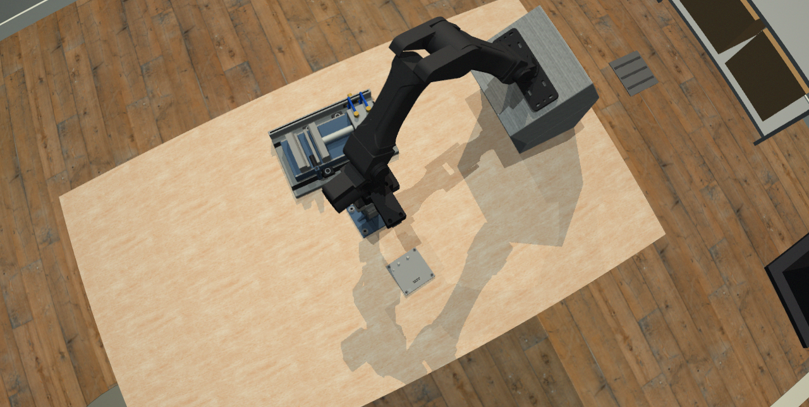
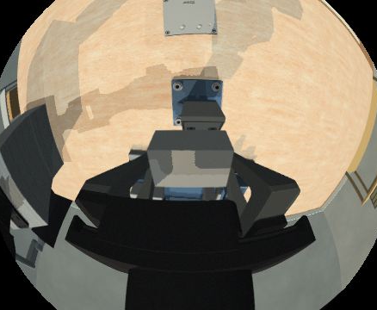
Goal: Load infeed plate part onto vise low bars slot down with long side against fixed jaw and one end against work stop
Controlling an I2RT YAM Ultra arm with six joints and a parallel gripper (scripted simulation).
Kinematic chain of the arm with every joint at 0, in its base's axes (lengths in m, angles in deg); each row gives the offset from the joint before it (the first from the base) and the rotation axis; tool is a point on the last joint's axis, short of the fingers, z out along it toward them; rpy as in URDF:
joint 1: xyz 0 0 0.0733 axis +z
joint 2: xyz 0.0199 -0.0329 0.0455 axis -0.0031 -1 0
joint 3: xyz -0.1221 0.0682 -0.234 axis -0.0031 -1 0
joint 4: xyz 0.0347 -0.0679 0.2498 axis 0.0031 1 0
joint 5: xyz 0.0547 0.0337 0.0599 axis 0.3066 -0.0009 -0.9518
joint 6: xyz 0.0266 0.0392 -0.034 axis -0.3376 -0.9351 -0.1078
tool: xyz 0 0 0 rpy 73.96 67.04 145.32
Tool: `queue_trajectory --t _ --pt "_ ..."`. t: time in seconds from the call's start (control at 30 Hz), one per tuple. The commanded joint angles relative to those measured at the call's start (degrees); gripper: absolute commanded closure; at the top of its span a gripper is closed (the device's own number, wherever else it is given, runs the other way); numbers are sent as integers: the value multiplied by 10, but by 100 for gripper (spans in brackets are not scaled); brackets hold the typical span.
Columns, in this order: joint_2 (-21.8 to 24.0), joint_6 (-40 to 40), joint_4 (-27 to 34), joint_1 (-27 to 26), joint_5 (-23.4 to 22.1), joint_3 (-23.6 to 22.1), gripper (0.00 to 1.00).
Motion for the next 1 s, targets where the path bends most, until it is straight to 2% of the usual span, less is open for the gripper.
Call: queue_trajectory --t 0.0,0.97 --pt "18 -3 11 8 -1 19 100" --pt "53 -10 59 14 3 32 100"
